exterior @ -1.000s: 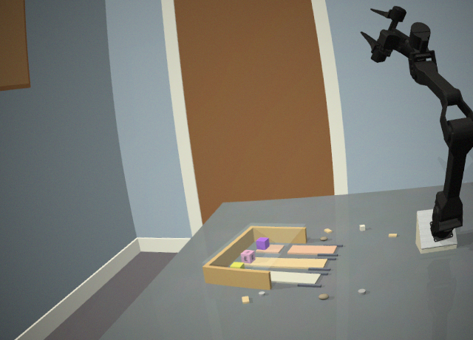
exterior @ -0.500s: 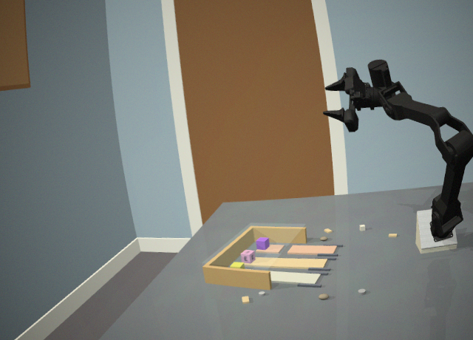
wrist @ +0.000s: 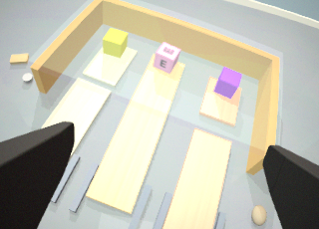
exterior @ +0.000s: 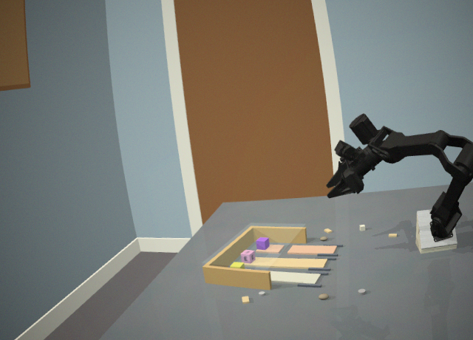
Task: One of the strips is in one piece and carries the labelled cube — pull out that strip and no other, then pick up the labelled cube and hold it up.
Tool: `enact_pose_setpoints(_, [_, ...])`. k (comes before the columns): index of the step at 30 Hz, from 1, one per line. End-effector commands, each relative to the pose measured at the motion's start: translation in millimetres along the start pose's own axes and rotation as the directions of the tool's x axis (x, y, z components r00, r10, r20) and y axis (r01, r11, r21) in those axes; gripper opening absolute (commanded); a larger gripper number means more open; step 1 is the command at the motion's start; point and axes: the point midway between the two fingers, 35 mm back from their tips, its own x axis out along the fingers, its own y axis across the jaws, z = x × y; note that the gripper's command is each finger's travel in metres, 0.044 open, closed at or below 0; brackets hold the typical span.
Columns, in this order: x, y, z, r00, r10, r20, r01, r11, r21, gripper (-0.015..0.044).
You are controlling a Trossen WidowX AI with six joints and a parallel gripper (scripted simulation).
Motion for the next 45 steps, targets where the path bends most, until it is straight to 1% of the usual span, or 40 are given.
enact_pose_setpoints(1, [0.7, 8.1, -7.9, 1.0, 0.023, -0.017, -0.022, 0.998, 0.05, 0.04])
enact_pose_setpoints(6, [0.7, 8.1, -7.9, 1.0, 0.023, -0.017, -0.022, 0.998, 0.05, 0.04])
enact_pose_setpoints(8, [3.7, 7.9, -7.4, 0.999, 0.023, -0.031, -0.021, 0.999, 0.049, 0.0347])
enact_pose_setpoints(10, [12.7, 7.4, -6.3, 0.997, 0.022, -0.071, -0.019, 0.999, 0.044, 0.0295])
enact_pose_setpoints(14, [42.8, 7.1, -6.7, 0.976, 0.019, -0.216, -0.01, 0.999, 0.042, 0.019])
enact_pose_setpoints(17, [57.9, 7.9, -9.9, 0.951, 0.017, -0.308, 0.005, 0.998, 0.069, 0.0111])
enact_pose_setpoints(21, [81.2, 12.4, -19.9, 0.879, 0.02, -0.476, 0.044, 0.992, 0.122, 0.0006])
enact_pose_setpoints(26, [103.5, 24.4, -38.4, 0.738, 0.035, -0.674, 0.1, 0.982, 0.161, 0.0])
enact_pose_setpoints(30, [116.8, 36.1, -50.2, 0.614, 0.051, -0.788, 0.138, 0.976, 0.17, 0.0])
enact_pose_setpoints(32, [120.1, 40.2, -54.3, 0.571, 0.056, -0.819, 0.149, 0.974, 0.171, 0.0])
enact_pose_setpoints(45, [126.1, 40.8, -61.5, 0.566, 0.056, -0.823, 0.151, 0.974, 0.17, 0.0])
